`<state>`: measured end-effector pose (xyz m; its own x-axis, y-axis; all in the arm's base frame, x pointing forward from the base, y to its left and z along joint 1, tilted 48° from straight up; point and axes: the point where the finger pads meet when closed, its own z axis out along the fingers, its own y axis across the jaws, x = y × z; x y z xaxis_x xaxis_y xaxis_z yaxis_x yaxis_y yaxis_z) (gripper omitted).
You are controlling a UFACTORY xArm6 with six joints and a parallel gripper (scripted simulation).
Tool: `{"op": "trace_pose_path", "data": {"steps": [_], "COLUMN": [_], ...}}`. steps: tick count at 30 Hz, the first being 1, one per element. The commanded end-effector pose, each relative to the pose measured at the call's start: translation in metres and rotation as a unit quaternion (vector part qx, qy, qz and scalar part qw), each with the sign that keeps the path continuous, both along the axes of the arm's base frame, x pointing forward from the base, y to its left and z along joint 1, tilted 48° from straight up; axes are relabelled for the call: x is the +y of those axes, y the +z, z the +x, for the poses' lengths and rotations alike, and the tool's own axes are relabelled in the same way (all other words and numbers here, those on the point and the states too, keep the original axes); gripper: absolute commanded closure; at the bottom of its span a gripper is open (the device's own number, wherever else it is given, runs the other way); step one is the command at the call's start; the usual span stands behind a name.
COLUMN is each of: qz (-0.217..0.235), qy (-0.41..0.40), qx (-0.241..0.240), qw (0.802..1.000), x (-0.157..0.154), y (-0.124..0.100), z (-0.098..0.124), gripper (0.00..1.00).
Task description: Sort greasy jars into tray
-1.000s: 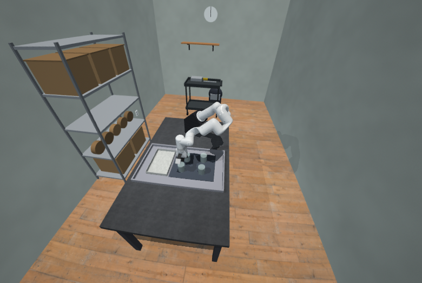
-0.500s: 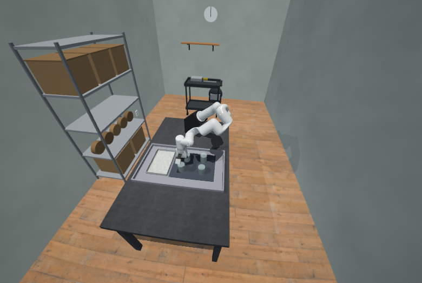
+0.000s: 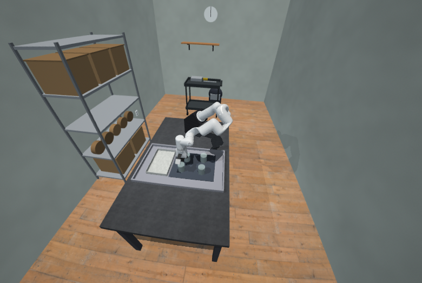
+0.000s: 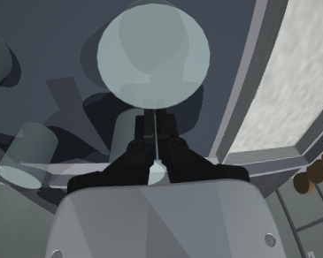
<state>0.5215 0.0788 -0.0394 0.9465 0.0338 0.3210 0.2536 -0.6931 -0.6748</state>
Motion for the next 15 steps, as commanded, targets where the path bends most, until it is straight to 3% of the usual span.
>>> {"op": "trace_pose_path", "data": {"steps": [1, 15], "qz": [0.000, 0.000], "qy": [-0.001, -0.001], "qx": [-0.001, -0.001], "qw": [1.000, 1.000], "x": [-0.0011, -0.0010], "y": [0.0011, 0.0016], "z": [0.0016, 0.0031], "gripper": [1.00, 1.00]}}
